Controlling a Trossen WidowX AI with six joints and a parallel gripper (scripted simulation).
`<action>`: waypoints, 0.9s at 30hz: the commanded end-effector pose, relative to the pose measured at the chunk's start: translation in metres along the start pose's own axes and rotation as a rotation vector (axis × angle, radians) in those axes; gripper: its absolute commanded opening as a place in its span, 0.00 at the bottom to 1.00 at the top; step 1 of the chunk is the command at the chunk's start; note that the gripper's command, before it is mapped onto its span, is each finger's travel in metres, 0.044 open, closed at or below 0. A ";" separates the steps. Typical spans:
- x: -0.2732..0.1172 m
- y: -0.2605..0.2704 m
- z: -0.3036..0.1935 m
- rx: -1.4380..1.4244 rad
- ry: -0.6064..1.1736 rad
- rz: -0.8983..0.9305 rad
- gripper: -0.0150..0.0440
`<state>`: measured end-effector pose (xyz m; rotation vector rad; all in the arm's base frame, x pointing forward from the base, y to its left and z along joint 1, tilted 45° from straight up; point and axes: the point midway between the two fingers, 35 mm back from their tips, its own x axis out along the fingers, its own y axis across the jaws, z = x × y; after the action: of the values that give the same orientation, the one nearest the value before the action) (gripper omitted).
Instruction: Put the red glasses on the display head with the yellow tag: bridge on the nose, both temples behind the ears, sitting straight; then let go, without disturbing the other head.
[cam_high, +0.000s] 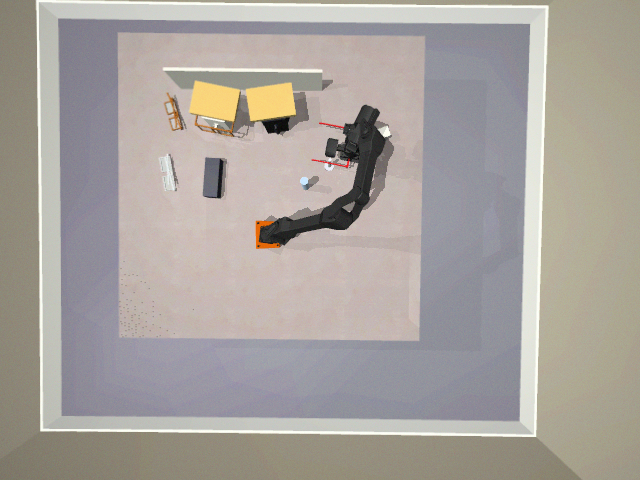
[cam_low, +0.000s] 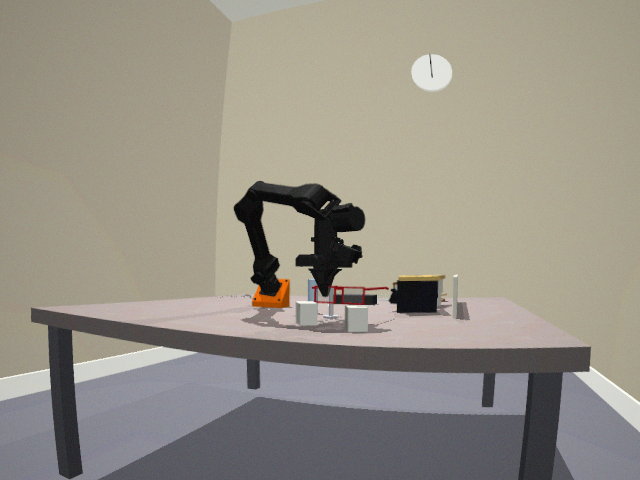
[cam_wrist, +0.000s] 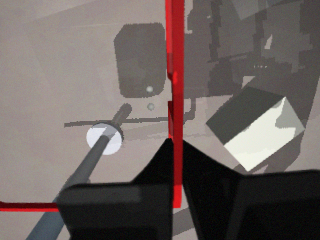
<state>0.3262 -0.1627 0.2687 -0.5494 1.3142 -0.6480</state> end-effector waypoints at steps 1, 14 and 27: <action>-0.003 0.002 -0.002 -0.008 0.002 0.005 0.25; -0.057 0.002 -0.006 -0.010 0.004 0.007 0.25; -0.056 0.072 0.005 -0.335 -0.003 0.050 0.25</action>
<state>0.3266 -0.0910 0.2795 -0.6932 1.3868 -0.4882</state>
